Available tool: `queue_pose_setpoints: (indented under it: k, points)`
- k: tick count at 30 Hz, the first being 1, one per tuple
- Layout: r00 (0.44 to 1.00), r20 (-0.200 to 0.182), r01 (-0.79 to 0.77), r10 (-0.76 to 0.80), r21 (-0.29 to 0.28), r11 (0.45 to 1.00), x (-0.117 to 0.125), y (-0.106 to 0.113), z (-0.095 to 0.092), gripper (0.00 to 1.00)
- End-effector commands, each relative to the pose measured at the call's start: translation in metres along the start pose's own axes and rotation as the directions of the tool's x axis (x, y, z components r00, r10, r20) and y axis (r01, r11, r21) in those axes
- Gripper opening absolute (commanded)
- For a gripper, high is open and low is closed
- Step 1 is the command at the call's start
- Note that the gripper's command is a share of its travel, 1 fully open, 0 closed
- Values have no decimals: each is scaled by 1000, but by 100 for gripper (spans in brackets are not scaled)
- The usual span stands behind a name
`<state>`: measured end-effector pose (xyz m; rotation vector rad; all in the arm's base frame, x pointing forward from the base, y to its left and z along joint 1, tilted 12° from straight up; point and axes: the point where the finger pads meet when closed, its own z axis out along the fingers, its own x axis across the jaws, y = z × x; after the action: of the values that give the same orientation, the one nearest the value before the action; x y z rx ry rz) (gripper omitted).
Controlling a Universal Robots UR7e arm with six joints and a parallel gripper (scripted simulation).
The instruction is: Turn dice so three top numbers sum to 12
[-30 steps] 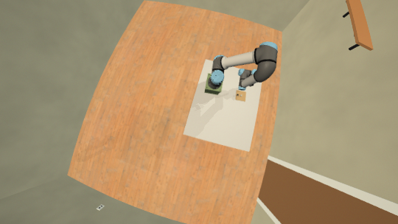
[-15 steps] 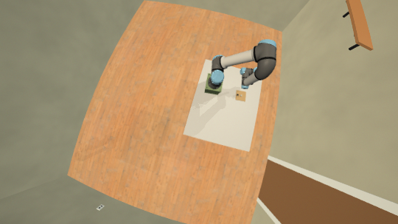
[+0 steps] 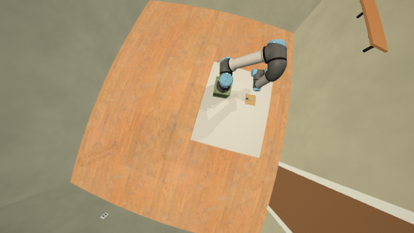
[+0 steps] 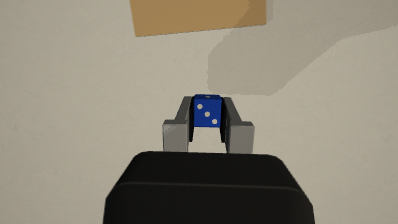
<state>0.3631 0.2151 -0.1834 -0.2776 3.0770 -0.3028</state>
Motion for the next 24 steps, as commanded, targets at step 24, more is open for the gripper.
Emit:
queue_pose_setpoints:
  k: [24]
  points:
    - [996,-2,-91,91,-25,996,-1,7,-1,40]
